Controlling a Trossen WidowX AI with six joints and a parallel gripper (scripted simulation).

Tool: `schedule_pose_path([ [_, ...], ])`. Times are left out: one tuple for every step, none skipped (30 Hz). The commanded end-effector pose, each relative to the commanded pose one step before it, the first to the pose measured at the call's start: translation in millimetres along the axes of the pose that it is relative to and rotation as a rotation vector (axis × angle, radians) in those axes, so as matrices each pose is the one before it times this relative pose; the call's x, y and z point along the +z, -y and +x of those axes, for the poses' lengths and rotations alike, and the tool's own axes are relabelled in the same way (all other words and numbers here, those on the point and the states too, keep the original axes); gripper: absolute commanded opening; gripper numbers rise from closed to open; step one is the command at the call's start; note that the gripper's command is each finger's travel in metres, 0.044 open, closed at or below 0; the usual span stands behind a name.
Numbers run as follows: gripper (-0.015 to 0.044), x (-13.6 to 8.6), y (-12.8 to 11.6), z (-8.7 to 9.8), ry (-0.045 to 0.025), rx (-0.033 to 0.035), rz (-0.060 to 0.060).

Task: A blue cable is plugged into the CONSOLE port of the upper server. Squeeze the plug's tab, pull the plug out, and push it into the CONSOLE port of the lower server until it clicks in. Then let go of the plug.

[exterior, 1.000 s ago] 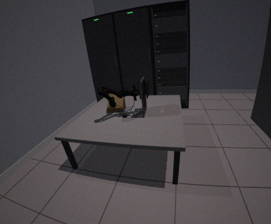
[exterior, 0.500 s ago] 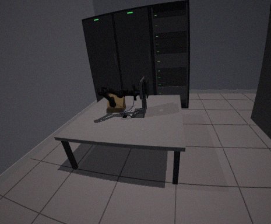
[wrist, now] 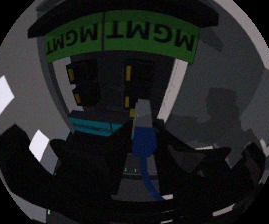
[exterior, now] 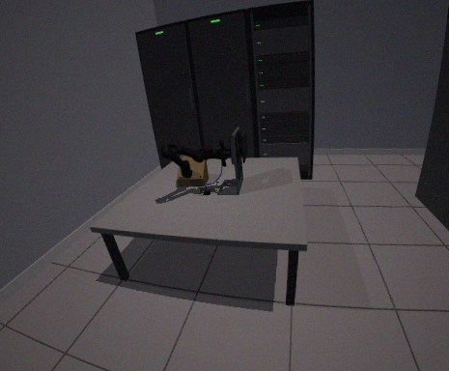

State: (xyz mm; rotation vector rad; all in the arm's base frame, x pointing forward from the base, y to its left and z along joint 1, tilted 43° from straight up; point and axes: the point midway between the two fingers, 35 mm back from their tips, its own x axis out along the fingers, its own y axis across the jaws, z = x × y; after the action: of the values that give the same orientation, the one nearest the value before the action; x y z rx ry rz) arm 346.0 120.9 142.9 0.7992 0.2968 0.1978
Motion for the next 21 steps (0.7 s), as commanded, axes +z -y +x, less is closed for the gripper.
schedule_pose_path([
  [0.0000,1.03,-2.75,-0.45,-0.00257,0.00957,-0.0002],
  [0.0000,0.33,-0.35,-0.10,-0.00006,0.00032,-0.0003],
  [0.0000,0.20,-0.21,-0.06,-0.00004,0.00019,-0.0002],
  [0.0000,0.07,-0.07,-0.02,-0.00001,0.00006,-0.0001],
  [0.0000,0.00,0.00,0.00,0.00000,0.00000,0.0000],
  [0.0000,0.12,-0.13,-0.04,0.00000,0.00005,0.0000],
  [0.0000,0.25,-0.27,-0.07,0.00000,0.00011,0.0000],
  [0.0000,0.32,-0.34,-0.09,0.00000,0.00014,0.0000],
  [0.0000,0.35,-0.38,-0.10,0.00000,0.00016,0.0000],
  [0.0000,0.21,-0.23,-0.06,0.00000,0.00009,0.0000],
  [0.0000,0.07,-0.08,-0.02,0.00000,0.00003,0.0000],
  [0.0000,0.00,0.00,0.00,0.00000,0.00000,0.0000],
  [0.0000,0.00,0.00,0.00,0.00000,0.00000,0.0000],
  [0.0000,0.00,0.00,0.00,0.00000,0.00000,0.0000],
  [0.0000,0.00,0.00,0.00,0.00000,0.00000,0.0000],
  [0.0000,0.00,0.00,0.00,0.00000,0.00000,0.0000],
  [0.0000,0.00,0.00,0.00,0.00000,0.00000,0.0000],
  [0.0000,0.00,0.00,0.00,0.00000,0.00000,0.0000],
  [0.0000,0.00,0.00,0.00,0.00000,0.00000,0.0000],
  [0.0000,0.00,0.00,0.00,0.00000,0.00000,0.0000],
  [0.0000,0.00,0.00,0.00,0.00000,0.00000,0.0000],
])
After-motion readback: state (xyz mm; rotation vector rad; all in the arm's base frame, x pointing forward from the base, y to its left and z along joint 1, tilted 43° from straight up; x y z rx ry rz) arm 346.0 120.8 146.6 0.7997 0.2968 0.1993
